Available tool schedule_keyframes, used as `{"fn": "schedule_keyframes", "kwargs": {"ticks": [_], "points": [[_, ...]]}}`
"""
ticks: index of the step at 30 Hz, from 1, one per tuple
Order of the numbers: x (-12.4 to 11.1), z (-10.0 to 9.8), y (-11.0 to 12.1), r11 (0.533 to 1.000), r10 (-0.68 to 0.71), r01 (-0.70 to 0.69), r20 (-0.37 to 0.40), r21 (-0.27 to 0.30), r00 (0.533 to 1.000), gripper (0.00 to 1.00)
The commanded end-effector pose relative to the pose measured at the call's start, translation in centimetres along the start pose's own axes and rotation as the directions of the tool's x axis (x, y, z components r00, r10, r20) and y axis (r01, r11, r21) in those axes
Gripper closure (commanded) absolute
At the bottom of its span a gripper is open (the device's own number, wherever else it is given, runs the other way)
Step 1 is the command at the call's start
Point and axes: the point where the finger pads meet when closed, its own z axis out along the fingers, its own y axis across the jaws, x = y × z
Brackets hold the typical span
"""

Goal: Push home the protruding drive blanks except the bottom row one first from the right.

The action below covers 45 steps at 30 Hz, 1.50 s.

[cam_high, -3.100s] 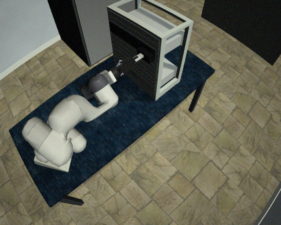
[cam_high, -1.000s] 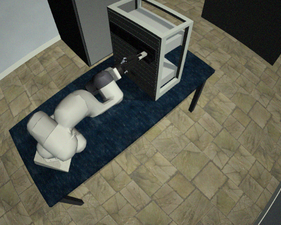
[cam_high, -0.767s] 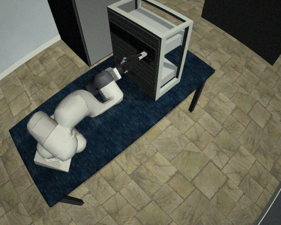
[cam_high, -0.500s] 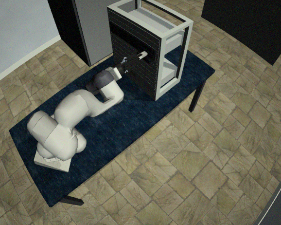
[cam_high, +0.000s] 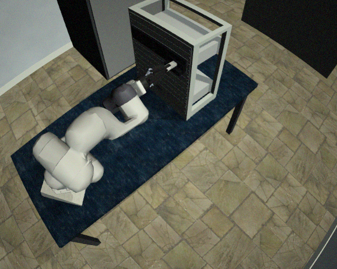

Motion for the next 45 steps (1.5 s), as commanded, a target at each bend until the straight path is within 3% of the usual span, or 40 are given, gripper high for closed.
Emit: {"fn": "schedule_keyframes", "kwargs": {"ticks": [1, 45], "points": [[0.56, 0.33, -0.93, 1.000, 0.001, -0.001, -0.012, 0.019, 1.000, 1.00], [0.79, 0.90, -1.18, 1.000, 0.001, -0.001, -0.012, 0.019, 1.000, 1.00]]}}
